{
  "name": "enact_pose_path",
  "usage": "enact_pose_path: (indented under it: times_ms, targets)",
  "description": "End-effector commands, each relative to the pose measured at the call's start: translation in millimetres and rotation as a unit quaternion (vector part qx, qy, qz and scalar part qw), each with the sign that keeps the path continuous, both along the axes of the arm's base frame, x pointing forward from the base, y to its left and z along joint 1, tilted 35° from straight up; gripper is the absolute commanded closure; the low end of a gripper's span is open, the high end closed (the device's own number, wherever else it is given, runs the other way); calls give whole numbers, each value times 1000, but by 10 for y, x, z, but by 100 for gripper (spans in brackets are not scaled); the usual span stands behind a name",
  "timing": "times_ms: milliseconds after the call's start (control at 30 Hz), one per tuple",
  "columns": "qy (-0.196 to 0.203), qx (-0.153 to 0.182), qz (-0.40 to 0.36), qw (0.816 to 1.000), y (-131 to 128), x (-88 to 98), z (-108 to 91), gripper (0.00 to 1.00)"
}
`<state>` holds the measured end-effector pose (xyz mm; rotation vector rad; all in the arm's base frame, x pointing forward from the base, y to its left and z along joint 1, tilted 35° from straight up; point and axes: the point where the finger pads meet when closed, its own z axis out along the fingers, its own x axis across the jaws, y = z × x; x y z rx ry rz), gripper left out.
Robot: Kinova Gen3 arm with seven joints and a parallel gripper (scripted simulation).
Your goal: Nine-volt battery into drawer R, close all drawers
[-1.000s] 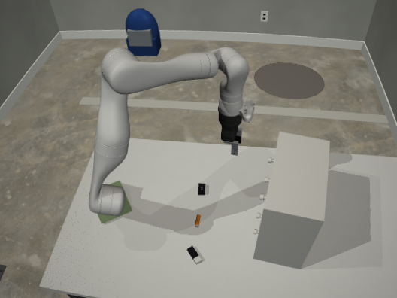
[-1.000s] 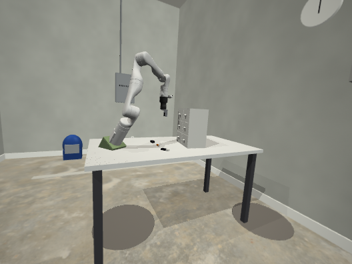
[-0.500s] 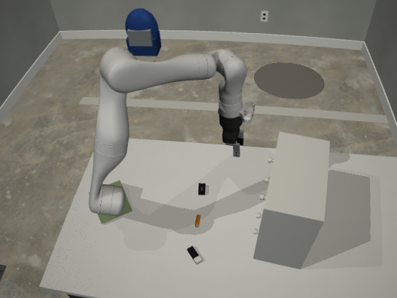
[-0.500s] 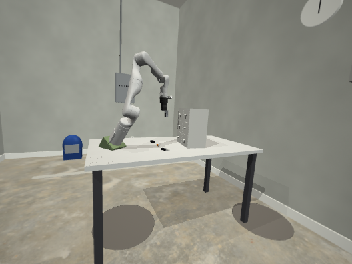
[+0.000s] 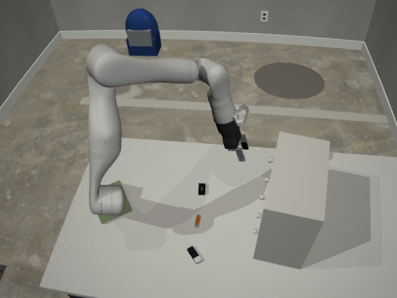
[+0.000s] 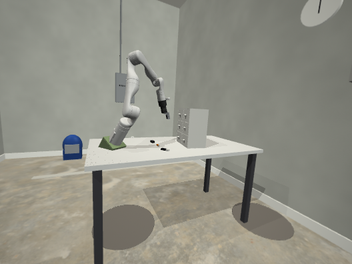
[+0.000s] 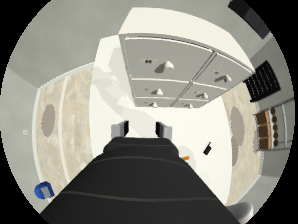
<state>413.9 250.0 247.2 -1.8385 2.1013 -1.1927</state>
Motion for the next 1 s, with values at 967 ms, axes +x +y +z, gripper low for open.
enact_pose_path:
  times_ms: [967]
  targets:
    - [-312,-99,150,933,-291,502,-362,0]
